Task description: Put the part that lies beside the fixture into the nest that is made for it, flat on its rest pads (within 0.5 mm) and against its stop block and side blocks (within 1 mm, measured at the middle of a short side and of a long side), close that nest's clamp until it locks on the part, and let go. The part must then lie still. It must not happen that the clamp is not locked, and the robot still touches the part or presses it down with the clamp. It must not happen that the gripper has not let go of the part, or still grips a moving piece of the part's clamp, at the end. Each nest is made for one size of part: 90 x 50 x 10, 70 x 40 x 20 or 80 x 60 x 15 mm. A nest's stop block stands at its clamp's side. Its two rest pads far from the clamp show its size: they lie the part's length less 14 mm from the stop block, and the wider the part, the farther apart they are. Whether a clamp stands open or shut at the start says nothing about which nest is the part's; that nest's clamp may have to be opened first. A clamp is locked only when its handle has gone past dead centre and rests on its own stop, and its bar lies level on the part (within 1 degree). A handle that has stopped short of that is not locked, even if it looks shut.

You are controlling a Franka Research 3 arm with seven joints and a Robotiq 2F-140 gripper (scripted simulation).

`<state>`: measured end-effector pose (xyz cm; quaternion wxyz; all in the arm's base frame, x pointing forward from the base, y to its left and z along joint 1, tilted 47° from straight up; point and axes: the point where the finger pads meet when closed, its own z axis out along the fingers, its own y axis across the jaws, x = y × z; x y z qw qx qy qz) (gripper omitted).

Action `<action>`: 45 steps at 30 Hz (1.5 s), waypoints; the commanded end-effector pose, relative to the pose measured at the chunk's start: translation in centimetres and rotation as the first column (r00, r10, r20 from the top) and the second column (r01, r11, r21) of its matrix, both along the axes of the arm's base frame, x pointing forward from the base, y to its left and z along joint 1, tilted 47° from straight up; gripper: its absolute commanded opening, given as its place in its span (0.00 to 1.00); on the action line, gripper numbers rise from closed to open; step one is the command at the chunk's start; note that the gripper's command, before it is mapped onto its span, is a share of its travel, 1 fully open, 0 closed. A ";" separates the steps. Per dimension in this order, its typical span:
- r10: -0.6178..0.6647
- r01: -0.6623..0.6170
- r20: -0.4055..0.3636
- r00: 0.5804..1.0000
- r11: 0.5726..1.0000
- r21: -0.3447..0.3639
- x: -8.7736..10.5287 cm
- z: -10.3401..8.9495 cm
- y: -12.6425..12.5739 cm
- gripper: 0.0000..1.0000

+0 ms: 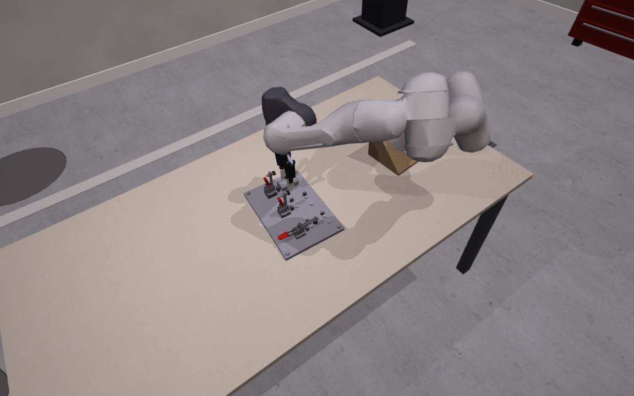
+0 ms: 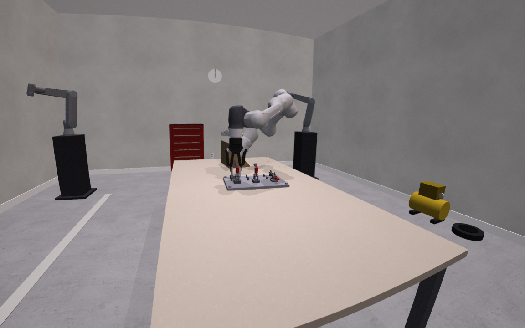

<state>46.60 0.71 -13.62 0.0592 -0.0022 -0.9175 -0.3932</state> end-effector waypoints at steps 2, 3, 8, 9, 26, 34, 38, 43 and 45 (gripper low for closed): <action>-0.003 0.003 0.001 1.000 1.000 -0.002 0.1 0.0 -0.3 0.00; -0.003 0.003 0.001 1.000 1.000 -0.002 0.1 0.0 -0.3 0.00; -0.003 0.003 0.001 1.000 1.000 -0.002 0.1 0.0 -0.3 0.00; -0.003 0.003 0.001 1.000 1.000 -0.002 0.1 0.0 -0.3 0.00; -0.005 0.005 -0.001 1.000 1.000 -0.002 0.1 0.0 -0.3 0.00; -0.005 0.005 -0.001 1.000 1.000 -0.002 0.0 -0.1 -0.3 0.00; -0.005 0.005 -0.001 1.000 1.000 -0.002 0.0 -0.2 -0.2 0.00; -0.005 0.005 -0.001 1.000 1.000 -0.002 0.0 -0.3 -0.2 0.00; -0.005 0.005 -0.001 1.000 1.000 -0.002 0.0 -0.4 -0.1 0.00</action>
